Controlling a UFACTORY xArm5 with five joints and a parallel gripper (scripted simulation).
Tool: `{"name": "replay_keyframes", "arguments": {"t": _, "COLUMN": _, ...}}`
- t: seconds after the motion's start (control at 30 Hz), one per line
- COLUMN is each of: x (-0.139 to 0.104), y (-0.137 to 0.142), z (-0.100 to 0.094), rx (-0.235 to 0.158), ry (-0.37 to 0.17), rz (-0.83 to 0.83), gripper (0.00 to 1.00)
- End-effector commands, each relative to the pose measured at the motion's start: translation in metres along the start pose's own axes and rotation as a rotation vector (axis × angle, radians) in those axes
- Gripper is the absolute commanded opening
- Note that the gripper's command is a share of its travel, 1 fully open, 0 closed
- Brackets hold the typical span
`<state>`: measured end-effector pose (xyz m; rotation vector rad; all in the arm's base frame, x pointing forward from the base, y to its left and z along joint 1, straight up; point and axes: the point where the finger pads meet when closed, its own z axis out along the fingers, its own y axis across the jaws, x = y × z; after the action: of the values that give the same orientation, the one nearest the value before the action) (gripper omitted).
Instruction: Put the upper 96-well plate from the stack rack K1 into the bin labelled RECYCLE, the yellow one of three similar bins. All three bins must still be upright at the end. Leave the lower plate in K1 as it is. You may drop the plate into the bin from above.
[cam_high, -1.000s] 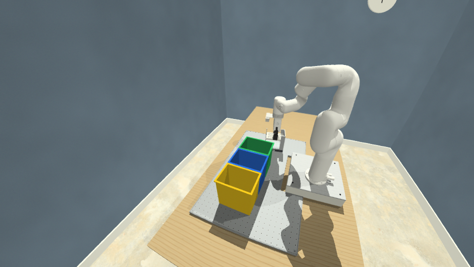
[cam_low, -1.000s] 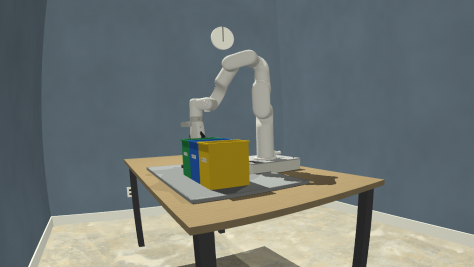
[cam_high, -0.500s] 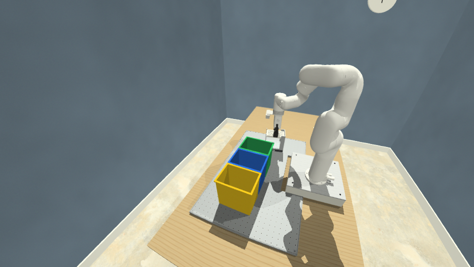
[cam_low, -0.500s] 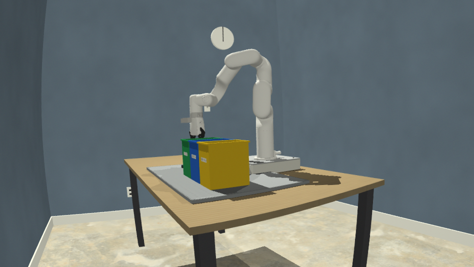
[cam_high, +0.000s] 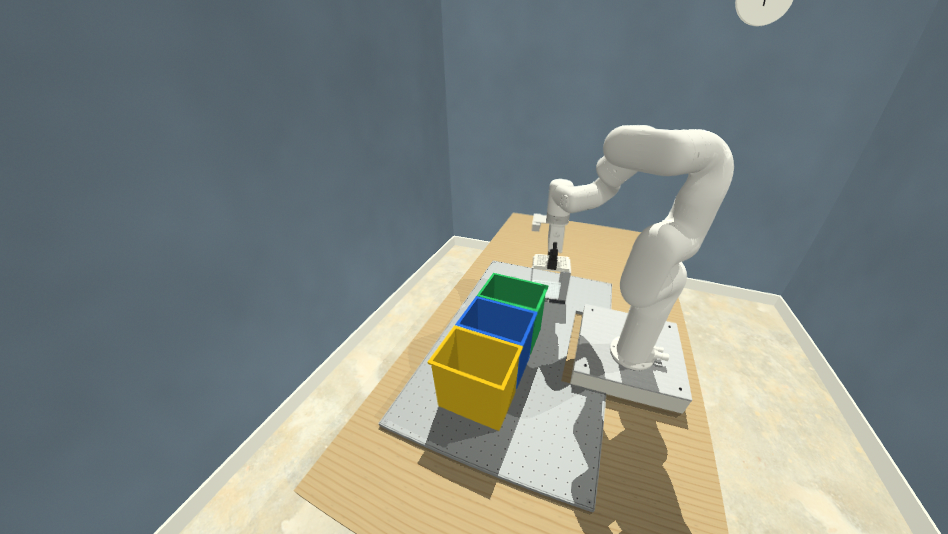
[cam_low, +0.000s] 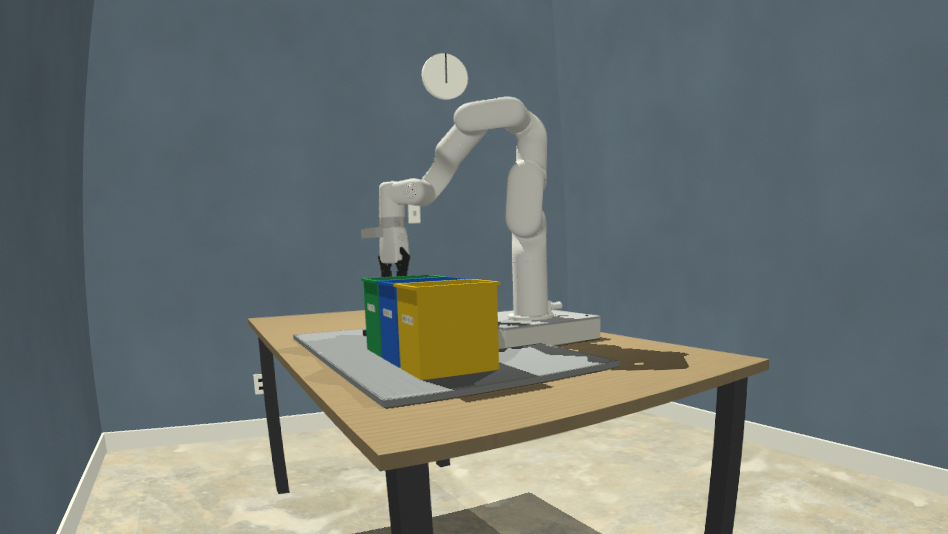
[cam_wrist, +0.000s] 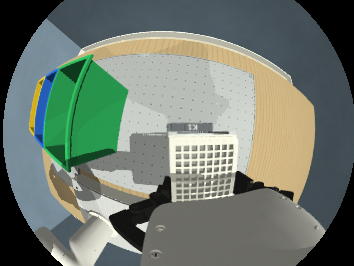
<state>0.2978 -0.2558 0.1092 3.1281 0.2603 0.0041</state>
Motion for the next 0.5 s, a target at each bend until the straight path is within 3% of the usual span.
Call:
{"name": "replay_keyframes", "arguments": {"t": 0.0, "x": 0.001, "y": 0.001, "z": -0.007, "rx": -0.003, "ry": 0.002, "rz": 0.000, "gripper": 0.00}}
{"name": "replay_keyframes", "arguments": {"t": 0.47, "x": 0.001, "y": 0.001, "z": -0.029, "rx": -0.003, "ry": 0.002, "rz": 0.000, "gripper": 0.00}}
